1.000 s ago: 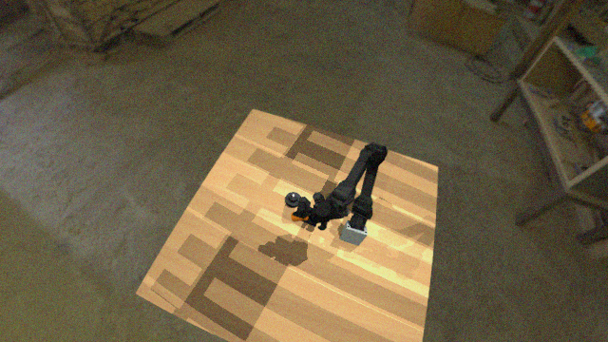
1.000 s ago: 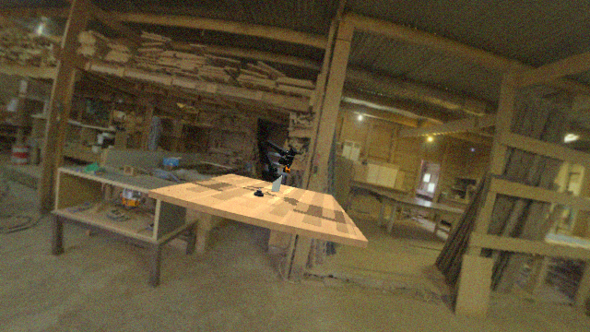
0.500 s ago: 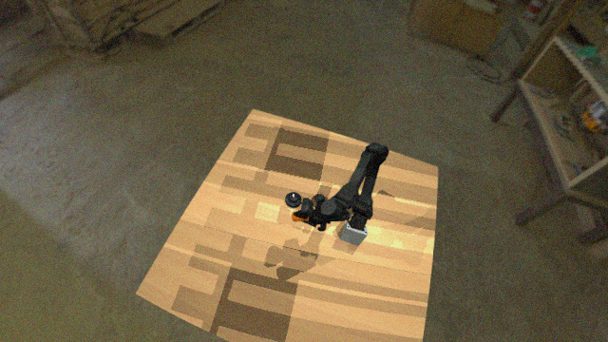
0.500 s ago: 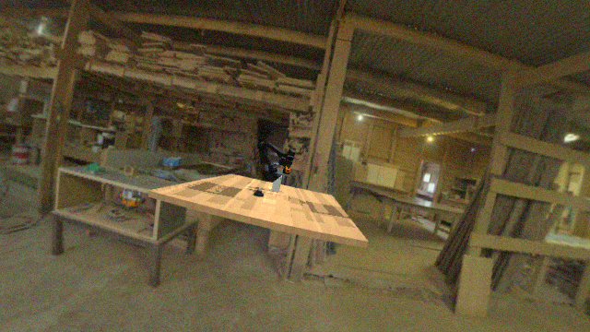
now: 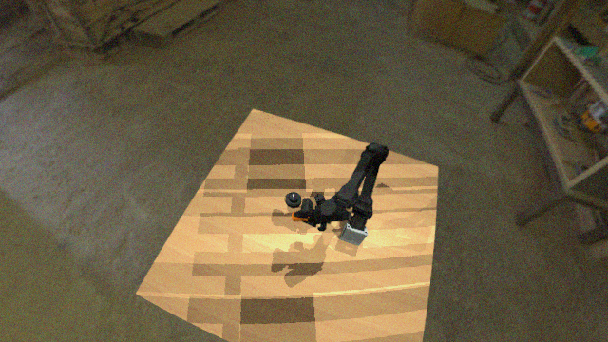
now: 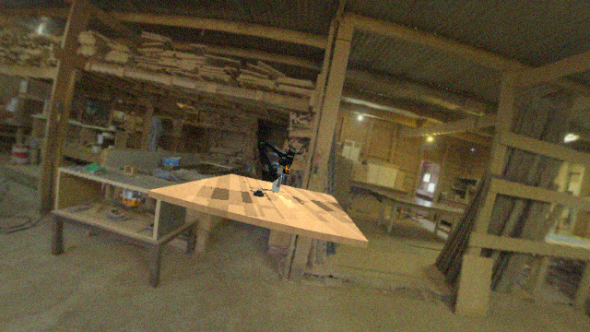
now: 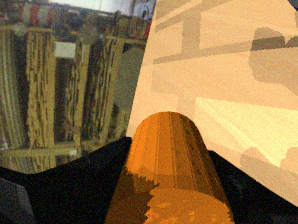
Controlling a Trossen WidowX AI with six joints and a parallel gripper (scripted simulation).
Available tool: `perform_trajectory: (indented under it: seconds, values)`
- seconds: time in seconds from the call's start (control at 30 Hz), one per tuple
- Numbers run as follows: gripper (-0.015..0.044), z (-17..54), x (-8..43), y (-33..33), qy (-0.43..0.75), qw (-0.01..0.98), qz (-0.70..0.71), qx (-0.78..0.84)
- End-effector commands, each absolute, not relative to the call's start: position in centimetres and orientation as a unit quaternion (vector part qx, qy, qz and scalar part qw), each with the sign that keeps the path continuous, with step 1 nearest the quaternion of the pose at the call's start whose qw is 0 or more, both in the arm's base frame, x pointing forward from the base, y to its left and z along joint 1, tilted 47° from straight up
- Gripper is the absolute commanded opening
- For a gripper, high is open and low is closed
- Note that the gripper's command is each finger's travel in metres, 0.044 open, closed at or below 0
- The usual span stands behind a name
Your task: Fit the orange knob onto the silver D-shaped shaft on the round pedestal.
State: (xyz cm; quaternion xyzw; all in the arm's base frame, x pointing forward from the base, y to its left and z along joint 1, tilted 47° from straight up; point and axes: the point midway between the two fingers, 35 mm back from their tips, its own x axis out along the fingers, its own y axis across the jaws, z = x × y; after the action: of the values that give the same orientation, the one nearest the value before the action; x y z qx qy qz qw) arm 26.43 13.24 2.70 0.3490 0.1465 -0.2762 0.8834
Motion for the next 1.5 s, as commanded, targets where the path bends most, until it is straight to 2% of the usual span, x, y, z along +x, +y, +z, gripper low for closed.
perform_trajectory:
  seconds: [0.0,0.7,1.47]
  values:
    - [0.0,2.8,26.5,13.4,0.147,0.882,-0.275,0.352]
    - [0.0,2.3,26.6,12.8,0.149,0.878,-0.287,0.352]
    - [0.0,-0.6,27.7,10.0,0.229,0.786,-0.485,0.308]
